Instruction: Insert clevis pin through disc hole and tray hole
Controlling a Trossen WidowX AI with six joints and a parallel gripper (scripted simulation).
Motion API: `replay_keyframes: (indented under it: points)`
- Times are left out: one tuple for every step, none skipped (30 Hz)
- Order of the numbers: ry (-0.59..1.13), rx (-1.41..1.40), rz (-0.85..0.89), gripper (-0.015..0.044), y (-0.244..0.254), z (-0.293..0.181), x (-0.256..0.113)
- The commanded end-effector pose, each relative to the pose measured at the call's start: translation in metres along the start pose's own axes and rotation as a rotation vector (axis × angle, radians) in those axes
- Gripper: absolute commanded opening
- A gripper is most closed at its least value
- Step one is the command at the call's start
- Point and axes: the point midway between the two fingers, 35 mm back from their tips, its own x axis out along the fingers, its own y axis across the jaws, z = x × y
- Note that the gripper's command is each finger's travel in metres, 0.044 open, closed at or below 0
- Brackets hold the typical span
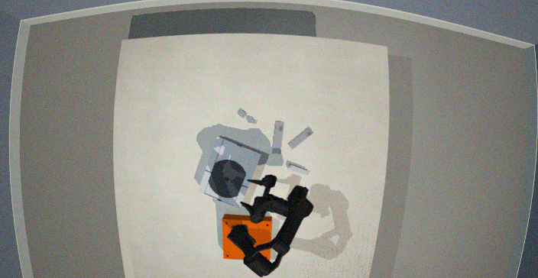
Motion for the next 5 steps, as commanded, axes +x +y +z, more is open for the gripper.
replay_keyframes:
  points:
    - [-0.003,0.002,0.005,0.044,-0.0002,-0.0011,-0.0011]
    - [-0.003,0.002,0.005,0.044,-0.0002,-0.0011,-0.0011]
    - [-0.003,0.002,0.005,0.044,-0.0002,-0.0011,-0.0011]
    - [-0.003,0.002,0.005,0.044,-0.0002,-0.0011,-0.0011]
    - [-0.003,0.002,0.005,0.044,-0.0002,-0.0011,-0.0011]
